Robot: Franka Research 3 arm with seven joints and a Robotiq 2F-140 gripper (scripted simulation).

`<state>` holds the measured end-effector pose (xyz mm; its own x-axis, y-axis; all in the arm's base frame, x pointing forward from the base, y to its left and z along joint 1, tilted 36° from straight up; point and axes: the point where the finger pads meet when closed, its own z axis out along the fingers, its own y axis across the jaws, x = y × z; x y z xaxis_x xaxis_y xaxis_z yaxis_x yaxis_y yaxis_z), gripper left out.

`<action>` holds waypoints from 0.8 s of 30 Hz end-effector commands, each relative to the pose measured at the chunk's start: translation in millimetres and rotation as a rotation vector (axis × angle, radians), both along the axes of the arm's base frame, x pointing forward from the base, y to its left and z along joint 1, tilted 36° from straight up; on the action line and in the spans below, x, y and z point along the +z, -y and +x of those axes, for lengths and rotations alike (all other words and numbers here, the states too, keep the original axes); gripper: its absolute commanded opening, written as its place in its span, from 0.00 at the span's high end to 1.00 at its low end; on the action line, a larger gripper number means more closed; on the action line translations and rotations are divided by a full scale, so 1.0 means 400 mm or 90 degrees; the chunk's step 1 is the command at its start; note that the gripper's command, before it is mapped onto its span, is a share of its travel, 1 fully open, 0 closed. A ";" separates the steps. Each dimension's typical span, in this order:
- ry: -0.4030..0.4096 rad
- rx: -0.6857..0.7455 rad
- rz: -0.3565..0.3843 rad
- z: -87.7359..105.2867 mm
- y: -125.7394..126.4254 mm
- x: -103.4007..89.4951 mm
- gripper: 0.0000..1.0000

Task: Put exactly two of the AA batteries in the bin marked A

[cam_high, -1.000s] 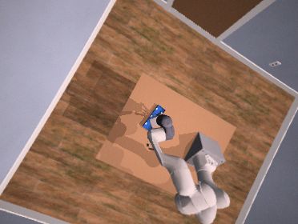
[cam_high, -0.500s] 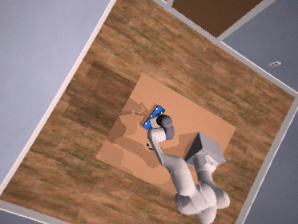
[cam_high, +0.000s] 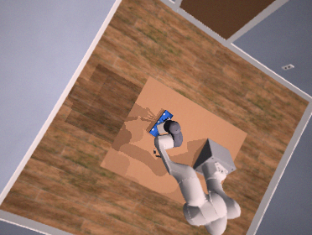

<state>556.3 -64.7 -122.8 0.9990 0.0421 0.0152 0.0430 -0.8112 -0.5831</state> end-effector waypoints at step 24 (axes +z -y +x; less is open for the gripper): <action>0.000 0.001 0.001 0.001 0.065 0.090 0.95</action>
<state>559.9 -88.7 -90.4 0.9987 0.0443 0.0267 0.0515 -0.8138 -0.5788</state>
